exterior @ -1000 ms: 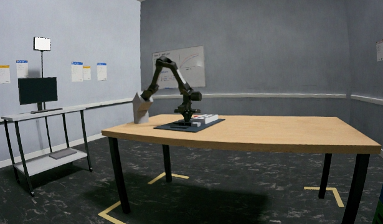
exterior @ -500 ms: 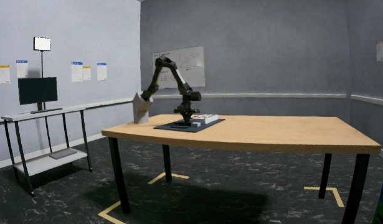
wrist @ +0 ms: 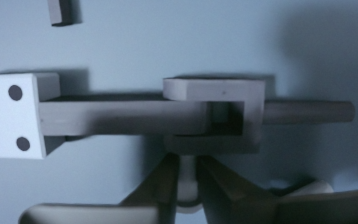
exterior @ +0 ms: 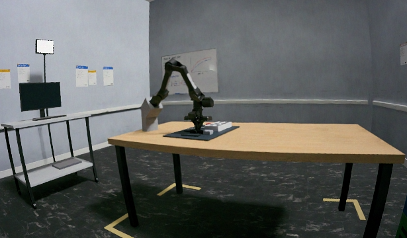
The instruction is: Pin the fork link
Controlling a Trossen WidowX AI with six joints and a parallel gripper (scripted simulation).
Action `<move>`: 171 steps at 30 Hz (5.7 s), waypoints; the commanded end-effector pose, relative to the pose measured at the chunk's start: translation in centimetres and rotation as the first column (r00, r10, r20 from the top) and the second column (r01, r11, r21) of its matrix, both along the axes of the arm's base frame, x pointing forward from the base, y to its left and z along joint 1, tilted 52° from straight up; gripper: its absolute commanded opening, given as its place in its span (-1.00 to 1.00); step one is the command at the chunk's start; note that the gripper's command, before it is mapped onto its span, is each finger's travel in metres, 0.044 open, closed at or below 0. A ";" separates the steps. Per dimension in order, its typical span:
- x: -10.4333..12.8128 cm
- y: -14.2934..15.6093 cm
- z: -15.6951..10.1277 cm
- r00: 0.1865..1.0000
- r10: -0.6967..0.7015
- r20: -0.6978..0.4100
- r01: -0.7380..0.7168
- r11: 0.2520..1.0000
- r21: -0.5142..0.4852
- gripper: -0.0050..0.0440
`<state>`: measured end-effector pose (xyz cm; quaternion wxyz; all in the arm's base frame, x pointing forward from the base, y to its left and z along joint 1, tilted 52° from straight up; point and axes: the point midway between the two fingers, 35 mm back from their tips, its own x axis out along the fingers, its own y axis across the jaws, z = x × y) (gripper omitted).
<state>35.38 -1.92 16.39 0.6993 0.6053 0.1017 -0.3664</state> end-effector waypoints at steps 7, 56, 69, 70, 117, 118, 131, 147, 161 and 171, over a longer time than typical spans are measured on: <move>-0.2 0.0 0.9 1.000 0.003 0.028 -0.004 1.000 0.005 -1.00; -0.1 0.0 0.9 1.000 0.003 0.026 -0.004 1.000 0.004 -0.22; -0.1 0.0 0.9 1.000 0.003 0.026 -0.004 1.000 0.004 -0.22; -0.1 0.0 0.9 1.000 0.003 0.026 -0.004 1.000 0.004 -0.22; 0.6 2.0 0.2 1.000 0.000 0.017 0.000 1.000 0.004 -0.22; 0.5 2.0 0.4 1.000 0.000 0.022 0.000 1.000 0.004 -0.22; 0.6 2.3 0.2 1.000 0.001 0.018 -0.001 1.000 0.004 -0.22; 0.6 2.3 0.2 1.000 0.001 0.019 -0.001 1.000 0.004 -0.22; 0.6 2.3 0.2 1.000 0.001 0.019 -0.001 1.000 0.004 -0.22; 0.6 2.3 0.2 1.000 0.001 0.019 -0.001 1.000 0.004 -0.22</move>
